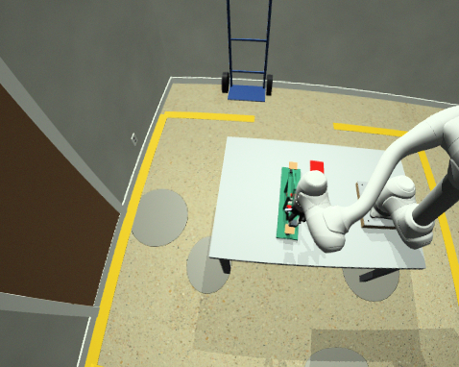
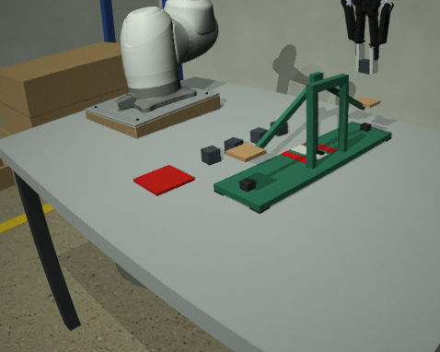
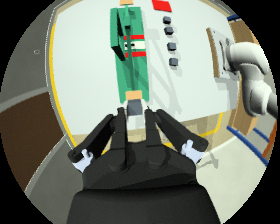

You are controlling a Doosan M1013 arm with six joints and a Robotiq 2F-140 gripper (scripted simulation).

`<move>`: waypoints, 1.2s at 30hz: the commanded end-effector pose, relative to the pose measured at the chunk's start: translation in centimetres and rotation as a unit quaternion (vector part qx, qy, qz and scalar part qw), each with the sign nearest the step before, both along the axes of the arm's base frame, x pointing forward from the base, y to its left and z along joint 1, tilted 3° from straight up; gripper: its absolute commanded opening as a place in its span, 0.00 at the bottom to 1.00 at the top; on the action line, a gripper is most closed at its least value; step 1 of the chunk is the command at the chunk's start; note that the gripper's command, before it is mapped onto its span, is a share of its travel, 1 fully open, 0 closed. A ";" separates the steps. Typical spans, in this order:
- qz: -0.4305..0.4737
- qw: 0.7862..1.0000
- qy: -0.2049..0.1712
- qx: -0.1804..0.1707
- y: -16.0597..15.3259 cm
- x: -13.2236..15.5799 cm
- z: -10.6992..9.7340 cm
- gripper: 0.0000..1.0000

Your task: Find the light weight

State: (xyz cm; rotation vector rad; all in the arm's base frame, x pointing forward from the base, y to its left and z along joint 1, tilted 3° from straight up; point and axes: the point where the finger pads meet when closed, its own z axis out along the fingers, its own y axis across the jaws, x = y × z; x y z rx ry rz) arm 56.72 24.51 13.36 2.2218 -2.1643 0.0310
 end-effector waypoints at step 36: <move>0.000 1.000 0.000 0.000 -0.3 0.0 -6.5 0.24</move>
